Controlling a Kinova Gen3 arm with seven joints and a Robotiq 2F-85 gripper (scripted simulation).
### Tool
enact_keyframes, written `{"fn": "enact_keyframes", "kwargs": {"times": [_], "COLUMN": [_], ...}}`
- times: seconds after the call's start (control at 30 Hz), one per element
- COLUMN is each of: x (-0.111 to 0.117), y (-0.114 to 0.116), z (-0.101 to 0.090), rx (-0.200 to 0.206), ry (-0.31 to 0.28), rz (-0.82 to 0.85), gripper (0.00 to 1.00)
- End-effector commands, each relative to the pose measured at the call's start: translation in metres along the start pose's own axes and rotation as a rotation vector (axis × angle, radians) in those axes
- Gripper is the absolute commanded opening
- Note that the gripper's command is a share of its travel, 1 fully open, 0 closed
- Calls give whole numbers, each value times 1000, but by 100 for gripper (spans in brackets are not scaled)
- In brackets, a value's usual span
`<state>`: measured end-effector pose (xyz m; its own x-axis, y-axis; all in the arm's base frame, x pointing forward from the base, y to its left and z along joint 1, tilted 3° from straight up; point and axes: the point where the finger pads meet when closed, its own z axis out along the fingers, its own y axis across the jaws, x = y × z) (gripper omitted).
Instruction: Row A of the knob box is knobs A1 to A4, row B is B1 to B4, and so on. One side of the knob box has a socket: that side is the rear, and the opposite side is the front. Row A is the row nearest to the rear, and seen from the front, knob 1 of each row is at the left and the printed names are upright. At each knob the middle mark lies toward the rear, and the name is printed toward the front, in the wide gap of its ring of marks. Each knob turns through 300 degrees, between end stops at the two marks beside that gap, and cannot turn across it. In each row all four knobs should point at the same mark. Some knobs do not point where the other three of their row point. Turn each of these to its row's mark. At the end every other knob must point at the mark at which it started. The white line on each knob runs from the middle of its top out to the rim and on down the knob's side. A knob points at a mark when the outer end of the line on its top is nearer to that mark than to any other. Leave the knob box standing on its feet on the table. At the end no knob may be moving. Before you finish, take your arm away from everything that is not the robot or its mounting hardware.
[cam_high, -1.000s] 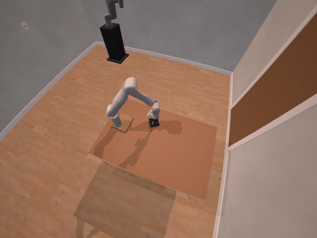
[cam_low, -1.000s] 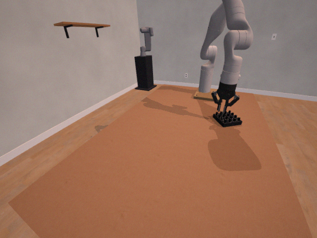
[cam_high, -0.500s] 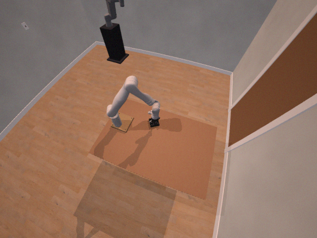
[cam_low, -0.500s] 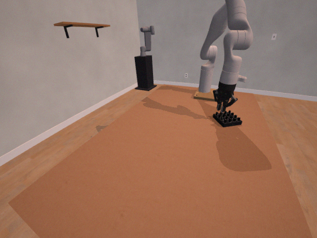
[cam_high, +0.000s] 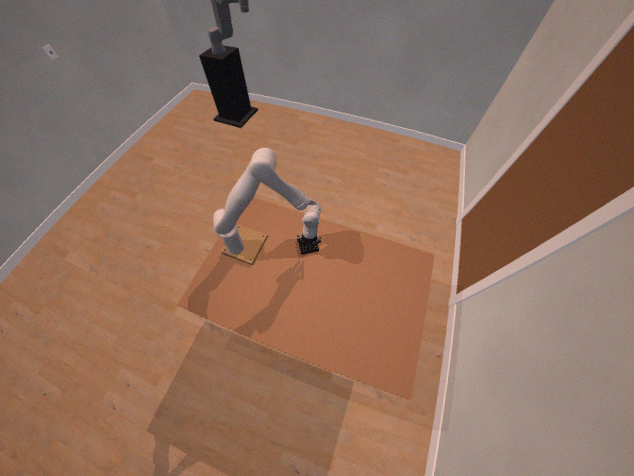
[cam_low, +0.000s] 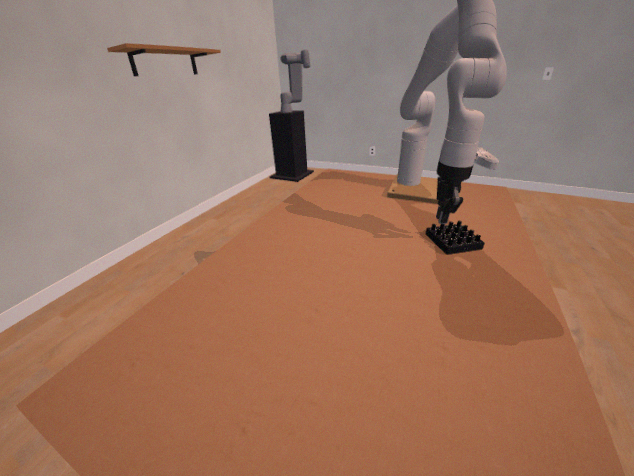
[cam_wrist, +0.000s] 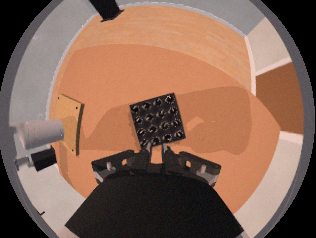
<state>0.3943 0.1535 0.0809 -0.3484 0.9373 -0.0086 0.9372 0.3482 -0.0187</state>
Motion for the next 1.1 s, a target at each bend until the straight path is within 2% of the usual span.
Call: {"fn": "enact_keyframes", "kwargs": {"times": [0.0,0.1,0.17,0.67,0.73,1.07], "x": [5,6,6,7,7,8], "y": [1,2,2,9,9,14], "z": [-2,-3,-3,-13,-13,-19], "rx": [-3,-8,-8,-34,-34,-48], "ry": [-7,-5,-5,16,16,34], "rz": [80,213,213,783,783,1040], "gripper": [19,19,19,19,19,19]}}
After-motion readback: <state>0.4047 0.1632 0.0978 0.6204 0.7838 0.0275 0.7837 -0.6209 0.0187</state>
